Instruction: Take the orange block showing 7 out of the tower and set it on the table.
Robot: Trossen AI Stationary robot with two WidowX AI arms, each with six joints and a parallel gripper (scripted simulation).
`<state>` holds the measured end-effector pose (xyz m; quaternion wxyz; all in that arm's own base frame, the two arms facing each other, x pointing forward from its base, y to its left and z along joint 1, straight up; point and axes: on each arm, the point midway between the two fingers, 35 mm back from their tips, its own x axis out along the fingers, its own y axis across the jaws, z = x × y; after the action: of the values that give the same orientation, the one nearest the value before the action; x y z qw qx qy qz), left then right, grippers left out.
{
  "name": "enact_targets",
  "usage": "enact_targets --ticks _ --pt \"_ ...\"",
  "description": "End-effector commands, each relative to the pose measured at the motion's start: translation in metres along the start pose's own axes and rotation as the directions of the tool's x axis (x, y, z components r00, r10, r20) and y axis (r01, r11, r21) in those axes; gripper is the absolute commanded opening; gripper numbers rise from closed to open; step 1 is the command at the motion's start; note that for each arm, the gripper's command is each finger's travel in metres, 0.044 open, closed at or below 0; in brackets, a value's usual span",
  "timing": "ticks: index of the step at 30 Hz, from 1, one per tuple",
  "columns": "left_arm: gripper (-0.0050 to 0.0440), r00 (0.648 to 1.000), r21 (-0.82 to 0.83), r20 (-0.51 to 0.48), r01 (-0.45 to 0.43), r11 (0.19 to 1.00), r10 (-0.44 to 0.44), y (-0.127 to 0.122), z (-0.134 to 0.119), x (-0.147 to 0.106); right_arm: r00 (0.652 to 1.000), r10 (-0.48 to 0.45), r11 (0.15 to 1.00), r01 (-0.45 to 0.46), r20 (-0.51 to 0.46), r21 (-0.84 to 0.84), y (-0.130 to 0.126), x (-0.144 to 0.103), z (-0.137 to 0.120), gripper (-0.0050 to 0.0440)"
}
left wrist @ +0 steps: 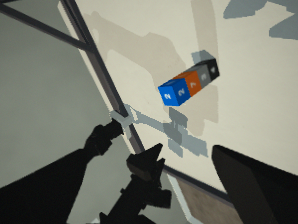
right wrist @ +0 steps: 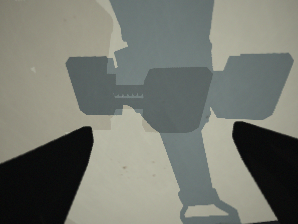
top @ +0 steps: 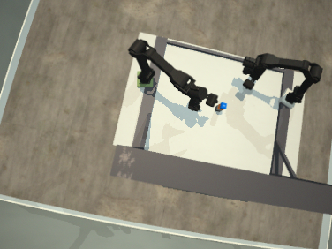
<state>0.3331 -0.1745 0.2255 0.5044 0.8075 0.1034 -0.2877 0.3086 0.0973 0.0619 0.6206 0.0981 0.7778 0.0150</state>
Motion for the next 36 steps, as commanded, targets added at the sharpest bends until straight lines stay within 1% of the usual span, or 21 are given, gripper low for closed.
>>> enact_targets --ticks 1,17,18,20,21,22,23,25,29,32,34,35,36 --pt "0.04 1.0 -0.008 -0.002 -0.02 1.0 0.02 0.006 -0.003 -0.005 1.0 0.007 1.0 -0.007 0.021 -0.005 0.002 -0.006 0.001 0.04" --pt "0.04 1.0 -0.008 -0.002 -0.02 1.0 0.02 0.006 -0.003 -0.005 1.0 0.007 1.0 -0.007 0.021 -0.005 0.002 -0.006 0.001 0.04" --pt "0.04 1.0 -0.015 -0.002 -0.007 1.0 0.007 0.002 0.0 0.001 1.0 0.006 1.0 -0.006 0.024 -0.007 0.0 -0.006 -0.001 0.04" --pt "0.04 1.0 -0.079 -0.01 -0.022 0.997 0.021 0.001 0.003 0.011 0.997 0.015 1.0 -0.014 0.082 -0.022 -0.002 -0.011 0.004 0.04" --pt "0.04 0.999 -0.135 -0.016 -0.036 0.99 0.034 0.001 0.005 0.02 0.991 0.026 0.999 -0.021 0.132 -0.036 -0.003 -0.016 0.007 0.04" --pt "0.04 0.998 -0.207 -0.023 -0.054 0.977 0.051 -0.001 0.009 0.031 0.98 0.039 0.998 -0.029 0.195 -0.054 -0.004 -0.023 0.011 0.04" --pt "0.04 0.999 -0.273 -0.024 -0.033 0.961 0.028 -0.012 0.014 0.044 0.962 0.054 0.997 -0.035 0.269 -0.074 -0.005 -0.031 0.016 0.04" --pt "0.04 0.999 -0.342 -0.029 -0.047 0.939 0.039 -0.016 0.018 0.054 0.941 0.066 0.995 -0.038 0.333 -0.091 -0.007 -0.039 0.02 0.04" --pt "0.04 0.997 -0.451 -0.037 -0.076 0.889 0.067 -0.021 0.024 0.069 0.898 0.086 0.992 -0.038 0.432 -0.118 -0.009 -0.053 0.025 0.04" --pt "0.04 0.995 -0.535 -0.045 -0.102 0.838 0.092 -0.026 0.028 0.08 0.855 0.1 0.99 -0.034 0.508 -0.136 -0.011 -0.065 0.029 0.04" --pt "0.04 0.995 -0.535 -0.045 -0.102 0.838 0.092 -0.026 0.028 0.08 0.855 0.1 0.99 -0.034 0.508 -0.136 -0.011 -0.065 0.029 0.04" --pt "0.04 0.989 -0.576 -0.054 -0.146 0.804 0.14 -0.018 0.029 0.082 0.839 0.104 0.989 -0.032 0.534 -0.143 -0.012 -0.07 0.03 0.04" --pt "0.04 0.992 -0.625 -0.054 -0.121 0.771 0.112 -0.033 0.033 0.092 0.797 0.115 0.987 -0.026 0.593 -0.156 -0.014 -0.08 0.032 0.04"
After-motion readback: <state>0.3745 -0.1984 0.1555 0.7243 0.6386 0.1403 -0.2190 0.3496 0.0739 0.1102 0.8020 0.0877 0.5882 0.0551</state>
